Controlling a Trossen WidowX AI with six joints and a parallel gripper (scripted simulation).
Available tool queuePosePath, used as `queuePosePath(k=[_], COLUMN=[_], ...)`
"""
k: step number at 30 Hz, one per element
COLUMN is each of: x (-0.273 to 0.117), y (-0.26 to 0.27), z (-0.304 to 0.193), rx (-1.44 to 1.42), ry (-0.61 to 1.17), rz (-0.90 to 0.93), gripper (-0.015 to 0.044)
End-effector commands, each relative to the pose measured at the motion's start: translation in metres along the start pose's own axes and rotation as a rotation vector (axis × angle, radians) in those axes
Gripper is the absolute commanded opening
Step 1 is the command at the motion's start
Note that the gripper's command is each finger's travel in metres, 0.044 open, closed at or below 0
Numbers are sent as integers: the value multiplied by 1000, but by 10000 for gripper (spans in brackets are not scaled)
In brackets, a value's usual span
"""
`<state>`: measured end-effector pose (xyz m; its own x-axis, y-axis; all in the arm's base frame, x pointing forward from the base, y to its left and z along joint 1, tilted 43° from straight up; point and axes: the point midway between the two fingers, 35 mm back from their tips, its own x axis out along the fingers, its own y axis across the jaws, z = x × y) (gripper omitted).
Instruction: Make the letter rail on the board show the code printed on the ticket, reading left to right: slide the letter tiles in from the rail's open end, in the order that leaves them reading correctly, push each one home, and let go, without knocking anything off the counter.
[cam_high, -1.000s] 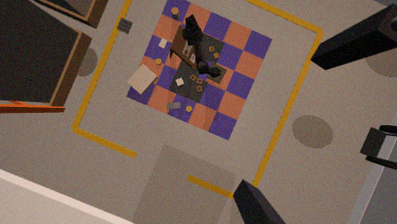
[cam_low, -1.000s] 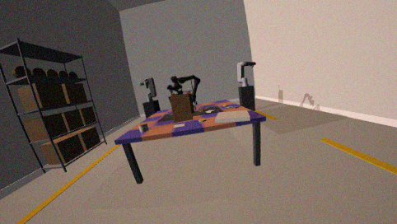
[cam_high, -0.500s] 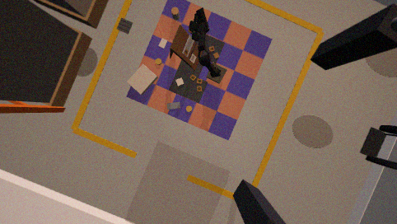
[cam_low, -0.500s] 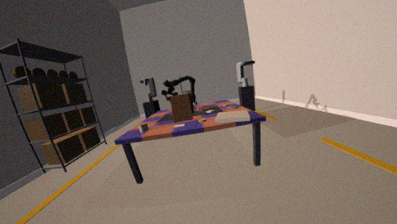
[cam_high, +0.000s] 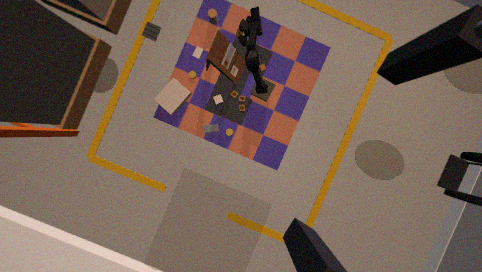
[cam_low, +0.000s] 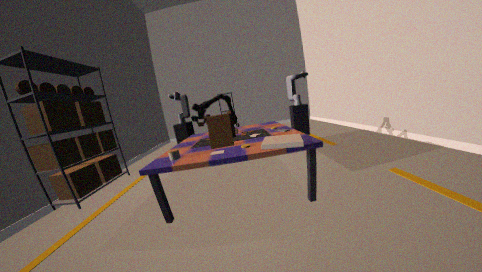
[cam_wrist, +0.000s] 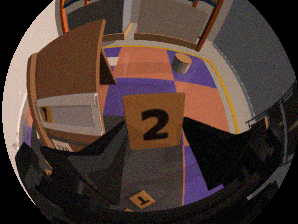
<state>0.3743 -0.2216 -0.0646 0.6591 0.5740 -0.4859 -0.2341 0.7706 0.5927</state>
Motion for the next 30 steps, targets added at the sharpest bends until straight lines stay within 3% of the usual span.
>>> queuePosePath(k=[1, 8, 17, 30], x=[0, 4, 49, 49], y=[-13, -15, -13, -11], z=[-17, -19, -17, -17], rx=[85, 97, 97, 97], ry=[-24, -28, -30, -30], rz=[24, 26, 29, 29], gripper=[0, 0, 0, 0])
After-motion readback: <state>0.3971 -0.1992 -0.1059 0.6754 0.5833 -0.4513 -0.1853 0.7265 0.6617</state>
